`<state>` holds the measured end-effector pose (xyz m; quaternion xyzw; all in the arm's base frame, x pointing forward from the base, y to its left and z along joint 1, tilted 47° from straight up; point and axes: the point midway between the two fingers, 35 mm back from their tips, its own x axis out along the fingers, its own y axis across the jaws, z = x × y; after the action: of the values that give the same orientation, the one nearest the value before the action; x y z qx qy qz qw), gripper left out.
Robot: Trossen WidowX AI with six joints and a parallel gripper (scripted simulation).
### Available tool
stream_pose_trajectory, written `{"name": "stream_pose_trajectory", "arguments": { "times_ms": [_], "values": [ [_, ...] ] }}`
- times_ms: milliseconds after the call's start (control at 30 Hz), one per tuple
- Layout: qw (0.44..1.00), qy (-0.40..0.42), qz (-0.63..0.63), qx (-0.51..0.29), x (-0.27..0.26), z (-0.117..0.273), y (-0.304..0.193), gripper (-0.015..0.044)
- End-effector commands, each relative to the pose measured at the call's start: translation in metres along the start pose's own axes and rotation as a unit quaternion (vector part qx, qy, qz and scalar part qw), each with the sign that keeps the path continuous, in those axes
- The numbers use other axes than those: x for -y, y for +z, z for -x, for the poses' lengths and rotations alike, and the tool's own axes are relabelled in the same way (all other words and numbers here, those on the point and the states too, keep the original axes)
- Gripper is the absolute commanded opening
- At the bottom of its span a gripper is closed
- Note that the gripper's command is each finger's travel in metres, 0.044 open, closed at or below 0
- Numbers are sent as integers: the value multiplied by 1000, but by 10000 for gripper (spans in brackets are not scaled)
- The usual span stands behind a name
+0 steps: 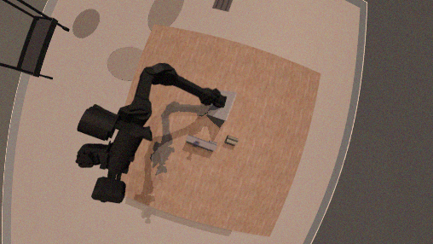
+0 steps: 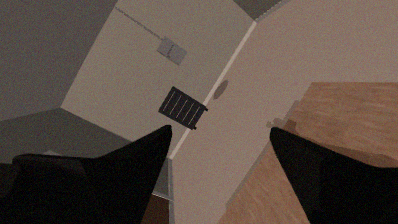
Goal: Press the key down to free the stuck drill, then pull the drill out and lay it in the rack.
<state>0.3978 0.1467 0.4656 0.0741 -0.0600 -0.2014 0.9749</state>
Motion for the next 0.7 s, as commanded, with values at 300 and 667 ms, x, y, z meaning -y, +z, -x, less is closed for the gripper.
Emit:
{"name": "stream_pose_trajectory", "arguments": {
  "times_ms": [300,667],
  "values": [
    [1000,1,16,-12,-1,-3,-11,137],
    [955,-17,211,-209,36,-24,-170,0]
  ]
}}
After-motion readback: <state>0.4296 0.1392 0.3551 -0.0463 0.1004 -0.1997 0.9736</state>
